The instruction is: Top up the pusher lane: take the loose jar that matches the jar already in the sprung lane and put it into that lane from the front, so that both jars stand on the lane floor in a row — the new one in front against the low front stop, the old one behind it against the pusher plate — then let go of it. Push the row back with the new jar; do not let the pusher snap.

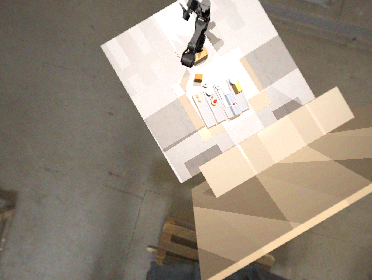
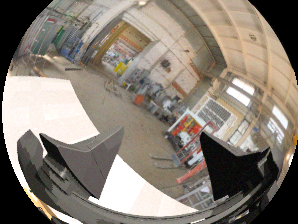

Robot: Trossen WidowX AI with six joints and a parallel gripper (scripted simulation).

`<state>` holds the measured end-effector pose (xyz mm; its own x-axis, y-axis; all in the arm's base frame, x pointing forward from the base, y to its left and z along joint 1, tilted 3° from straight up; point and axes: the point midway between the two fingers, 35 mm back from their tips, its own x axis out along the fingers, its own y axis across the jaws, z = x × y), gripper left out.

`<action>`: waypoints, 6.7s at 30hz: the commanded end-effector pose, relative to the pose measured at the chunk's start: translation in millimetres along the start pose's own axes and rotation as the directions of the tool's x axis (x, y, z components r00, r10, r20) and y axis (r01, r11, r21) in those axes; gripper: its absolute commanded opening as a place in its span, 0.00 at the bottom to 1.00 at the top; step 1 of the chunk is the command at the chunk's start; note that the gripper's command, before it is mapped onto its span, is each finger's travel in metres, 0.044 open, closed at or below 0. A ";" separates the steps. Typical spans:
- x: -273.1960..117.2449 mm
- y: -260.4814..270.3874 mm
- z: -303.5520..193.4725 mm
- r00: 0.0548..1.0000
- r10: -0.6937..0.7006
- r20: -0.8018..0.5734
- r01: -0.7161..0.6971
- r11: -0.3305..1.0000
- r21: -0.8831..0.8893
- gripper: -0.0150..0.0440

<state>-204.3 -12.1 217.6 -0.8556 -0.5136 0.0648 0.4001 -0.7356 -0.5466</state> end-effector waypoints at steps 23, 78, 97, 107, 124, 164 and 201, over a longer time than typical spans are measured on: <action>-240.8 -143.9 -104.2 0.153 -0.608 -0.779 0.961 0.275 -0.026 1.00; -412.9 292.2 27.7 -0.089 0.595 -0.799 -0.361 -0.767 -0.531 1.00; -415.0 309.4 4.8 -0.089 0.595 -0.799 -0.361 -0.767 -0.531 1.00; -416.1 318.8 -8.2 -0.089 0.595 -0.799 -0.361 -0.767 -0.531 1.00; -416.1 320.1 -10.1 -0.089 0.595 -0.799 -0.361 -0.767 -0.531 0.51; -449.2 234.5 0.9 -0.092 0.591 -0.802 -0.431 -0.749 -0.503 0.25; -461.7 248.3 -23.8 -0.093 0.591 -0.802 -0.438 -0.747 -0.500 0.25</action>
<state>279.1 53.1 31.9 0.0487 -0.0289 -0.9984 -0.0925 0.9952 -0.0333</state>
